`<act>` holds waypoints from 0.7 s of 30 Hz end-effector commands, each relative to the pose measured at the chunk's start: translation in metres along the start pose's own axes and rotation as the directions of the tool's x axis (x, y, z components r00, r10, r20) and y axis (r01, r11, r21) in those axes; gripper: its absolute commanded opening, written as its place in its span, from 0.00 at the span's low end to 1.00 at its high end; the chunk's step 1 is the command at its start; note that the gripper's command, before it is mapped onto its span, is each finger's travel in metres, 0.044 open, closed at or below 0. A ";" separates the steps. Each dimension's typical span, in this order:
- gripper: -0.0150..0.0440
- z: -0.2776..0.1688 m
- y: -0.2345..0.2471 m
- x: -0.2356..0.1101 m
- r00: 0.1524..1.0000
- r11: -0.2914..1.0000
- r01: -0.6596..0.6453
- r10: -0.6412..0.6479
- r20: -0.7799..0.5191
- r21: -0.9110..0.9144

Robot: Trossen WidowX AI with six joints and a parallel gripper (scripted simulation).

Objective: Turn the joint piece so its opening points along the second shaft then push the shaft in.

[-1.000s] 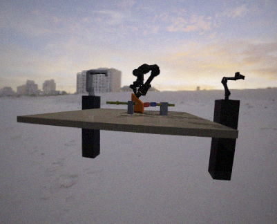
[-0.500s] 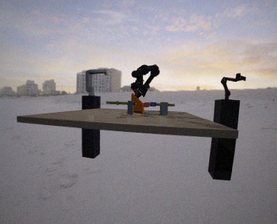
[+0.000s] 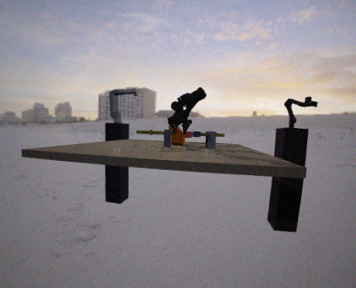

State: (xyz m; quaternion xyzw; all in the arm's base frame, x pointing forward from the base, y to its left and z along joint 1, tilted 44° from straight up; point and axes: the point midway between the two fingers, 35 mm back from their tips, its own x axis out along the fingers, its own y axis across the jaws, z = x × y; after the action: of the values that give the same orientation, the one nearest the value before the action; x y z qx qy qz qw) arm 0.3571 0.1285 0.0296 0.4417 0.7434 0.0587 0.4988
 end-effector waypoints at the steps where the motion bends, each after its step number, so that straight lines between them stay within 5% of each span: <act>1: 1.00 0.000 -0.001 0.011 1.000 1.000 -0.007 0.007 -0.001 0.006; 21: 1.00 -0.069 -0.001 0.016 1.000 1.000 -0.007 0.007 -0.005 0.008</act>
State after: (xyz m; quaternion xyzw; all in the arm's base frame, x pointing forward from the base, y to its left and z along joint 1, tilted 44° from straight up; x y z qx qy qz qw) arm 0.3080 0.1612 0.0488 0.4439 0.7439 0.0585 0.4961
